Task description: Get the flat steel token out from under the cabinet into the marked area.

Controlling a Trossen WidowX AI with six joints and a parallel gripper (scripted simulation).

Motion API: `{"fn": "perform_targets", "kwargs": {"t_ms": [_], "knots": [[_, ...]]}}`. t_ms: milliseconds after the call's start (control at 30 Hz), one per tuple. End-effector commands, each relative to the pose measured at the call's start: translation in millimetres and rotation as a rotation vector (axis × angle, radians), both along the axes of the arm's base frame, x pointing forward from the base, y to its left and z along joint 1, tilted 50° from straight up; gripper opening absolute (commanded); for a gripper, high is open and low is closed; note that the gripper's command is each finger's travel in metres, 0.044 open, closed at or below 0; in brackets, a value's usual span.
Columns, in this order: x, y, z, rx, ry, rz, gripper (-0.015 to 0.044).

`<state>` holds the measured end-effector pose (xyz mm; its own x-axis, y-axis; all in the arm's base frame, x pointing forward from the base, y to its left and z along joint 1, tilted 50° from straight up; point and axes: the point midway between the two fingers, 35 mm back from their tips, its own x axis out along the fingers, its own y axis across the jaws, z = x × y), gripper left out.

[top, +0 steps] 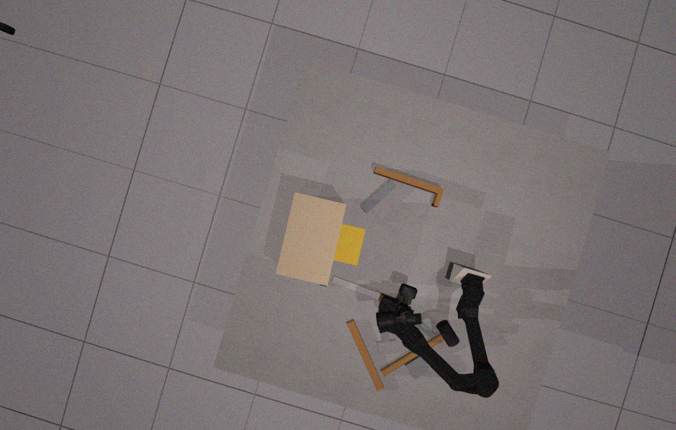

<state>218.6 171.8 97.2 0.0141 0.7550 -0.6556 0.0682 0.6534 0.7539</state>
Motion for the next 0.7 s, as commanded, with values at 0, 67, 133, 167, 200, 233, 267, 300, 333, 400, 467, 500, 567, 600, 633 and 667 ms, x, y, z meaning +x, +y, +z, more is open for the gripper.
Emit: {"fn": "perform_targets", "kwargs": {"t_ms": [0, 67, 133, 167, 200, 233, 267, 300, 333, 400, 467, 500, 567, 600, 633, 667], "knots": [[1.0, 0.7, 3.2, 0.013, 0.025, -0.024, 0.0000], [1.0, 0.6, 3.2, 0.013, 0.037, -0.035, 0.0000], [1.1, 0.5, 3.1, 0.013, 0.049, -0.045, 0.0000], [1.1, 0.5, 3.0, 0.013, 0.055, -0.050, 0.0000], [1.0, 0.4, 3.0, 0.013, 0.054, -0.049, 0.0000], [0.8, 0.4, 2.3, 0.011, 0.051, -0.046, 0.0026], [0.5, 0.3, 1.5, 0.008, 0.047, -0.042, 0.0053], [0.1, 0.2, 0.6, 0.004, 0.042, -0.037, 0.0079], [-0.1, 0.1, 0.1, 0.002, 0.040, -0.034, 0.0105], [-0.1, 0.1, 0.1, 0.002, 0.040, -0.034, 0.0157], [-0.1, 0.1, 0.1, 0.002, 0.040, -0.034, 0.0200], [-0.1, 0.1, 0.1, 0.002, 0.040, -0.034, 0.0200], [0.0, 0.1, 0.3, 0.002, 0.043, -0.037, 0.0200], [0.0, 0.1, 0.1, 0.001, 0.043, -0.037, 0.0200], [0.0, 0.1, 0.1, 0.004, 0.043, -0.038, 0.0226], [-0.1, 0.0, 0.0, 0.010, 0.043, -0.039, 0.0253]]}}
